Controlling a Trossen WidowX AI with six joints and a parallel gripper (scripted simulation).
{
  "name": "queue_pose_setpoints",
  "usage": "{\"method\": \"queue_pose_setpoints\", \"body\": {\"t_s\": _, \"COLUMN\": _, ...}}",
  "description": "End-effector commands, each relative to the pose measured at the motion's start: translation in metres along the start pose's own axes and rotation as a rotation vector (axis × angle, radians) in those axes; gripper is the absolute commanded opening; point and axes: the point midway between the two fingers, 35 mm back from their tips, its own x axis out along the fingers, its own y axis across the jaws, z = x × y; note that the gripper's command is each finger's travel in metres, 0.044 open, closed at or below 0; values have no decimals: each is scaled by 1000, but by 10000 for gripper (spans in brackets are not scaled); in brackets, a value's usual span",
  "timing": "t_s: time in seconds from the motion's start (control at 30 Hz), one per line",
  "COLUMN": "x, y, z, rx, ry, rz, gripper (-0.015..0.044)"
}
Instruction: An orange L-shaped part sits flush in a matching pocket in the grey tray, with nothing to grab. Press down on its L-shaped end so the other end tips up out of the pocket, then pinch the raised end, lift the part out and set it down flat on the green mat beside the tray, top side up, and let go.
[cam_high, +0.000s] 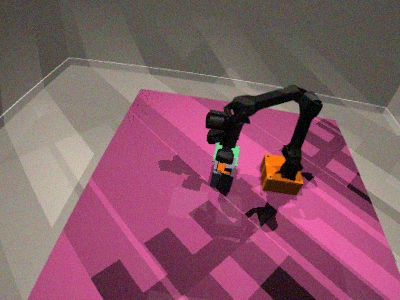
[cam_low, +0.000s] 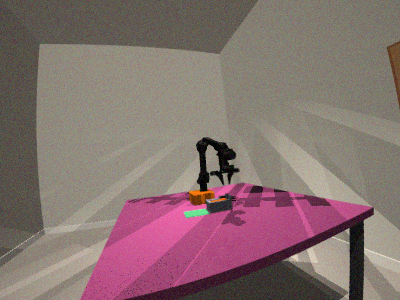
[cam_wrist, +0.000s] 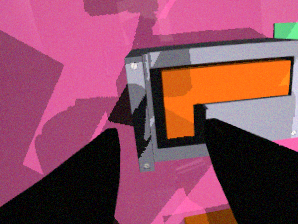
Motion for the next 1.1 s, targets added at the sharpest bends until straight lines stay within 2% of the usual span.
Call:
{"method": "queue_pose_setpoints", "body": {"t_s": 0.0, "x": 12, "y": 8, "z": -13, "rx": -16, "ry": 100, "rz": -12, "gripper": 180}}
{"method": "queue_pose_setpoints", "body": {"t_s": 0.13, "x": 19, "y": 8, "z": -13, "rx": -16, "ry": 100, "rz": -12, "gripper": 180}}
{"method": "queue_pose_setpoints", "body": {"t_s": 0.33, "x": 83, "y": 7, "z": -20, "rx": -16, "ry": 100, "rz": -12, "gripper": 180}}
{"method": "queue_pose_setpoints", "body": {"t_s": 1.07, "x": 111, "y": 7, "z": -23, "rx": -16, "ry": 100, "rz": -12, "gripper": 180}}
